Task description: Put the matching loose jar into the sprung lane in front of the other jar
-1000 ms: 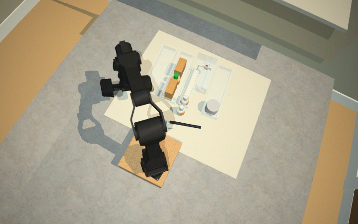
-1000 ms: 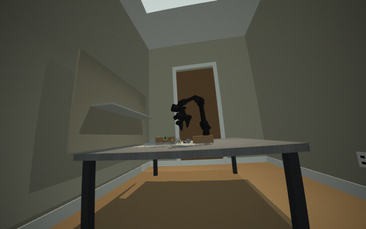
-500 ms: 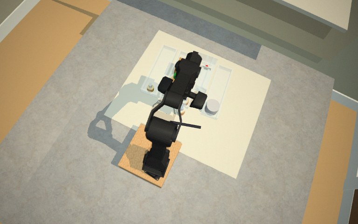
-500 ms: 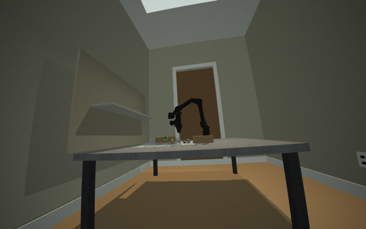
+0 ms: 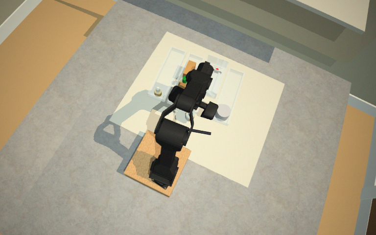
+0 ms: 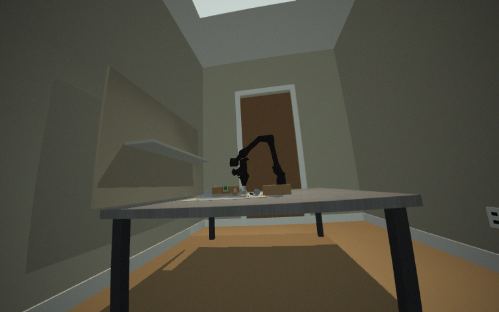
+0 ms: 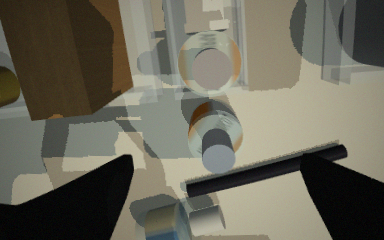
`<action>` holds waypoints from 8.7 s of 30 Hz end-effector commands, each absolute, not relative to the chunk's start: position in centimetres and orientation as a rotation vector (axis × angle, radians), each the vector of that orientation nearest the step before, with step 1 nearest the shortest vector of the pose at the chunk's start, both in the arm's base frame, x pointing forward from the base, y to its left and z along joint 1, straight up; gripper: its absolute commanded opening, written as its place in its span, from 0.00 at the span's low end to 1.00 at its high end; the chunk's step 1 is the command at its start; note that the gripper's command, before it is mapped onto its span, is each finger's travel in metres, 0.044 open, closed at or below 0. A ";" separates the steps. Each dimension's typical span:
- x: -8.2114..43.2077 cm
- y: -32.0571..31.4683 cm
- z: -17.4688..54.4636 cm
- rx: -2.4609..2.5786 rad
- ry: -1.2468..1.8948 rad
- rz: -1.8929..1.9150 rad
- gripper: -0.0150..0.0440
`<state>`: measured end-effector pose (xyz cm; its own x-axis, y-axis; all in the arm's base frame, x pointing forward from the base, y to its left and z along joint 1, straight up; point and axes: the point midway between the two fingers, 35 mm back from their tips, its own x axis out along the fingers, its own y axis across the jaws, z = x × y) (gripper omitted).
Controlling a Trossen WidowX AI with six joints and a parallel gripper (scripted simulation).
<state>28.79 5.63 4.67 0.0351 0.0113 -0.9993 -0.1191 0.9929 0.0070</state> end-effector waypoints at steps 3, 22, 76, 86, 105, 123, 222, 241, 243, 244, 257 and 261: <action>28.7 5.5 3.3 -0.093 1.544 0.099 1.00; 28.7 5.5 0.5 -0.093 1.544 0.099 1.00; 29.2 5.8 6.2 -0.149 1.540 0.153 0.25; 29.3 5.6 4.0 -0.160 1.539 0.164 0.25; 29.7 5.7 3.0 -0.160 1.539 0.164 0.25; 30.4 5.9 3.0 -0.160 1.538 0.164 0.25; 34.0 6.6 3.6 -0.159 1.535 0.164 0.25; 34.5 6.7 3.9 -0.159 1.535 0.164 0.25; 34.5 6.7 3.9 -0.159 1.535 0.164 0.25; 34.5 6.7 3.8 -0.159 1.535 0.164 0.25; 34.5 6.7 3.7 -0.159 1.535 0.164 0.25; 34.5 6.7 3.7 -0.159 1.535 0.164 0.25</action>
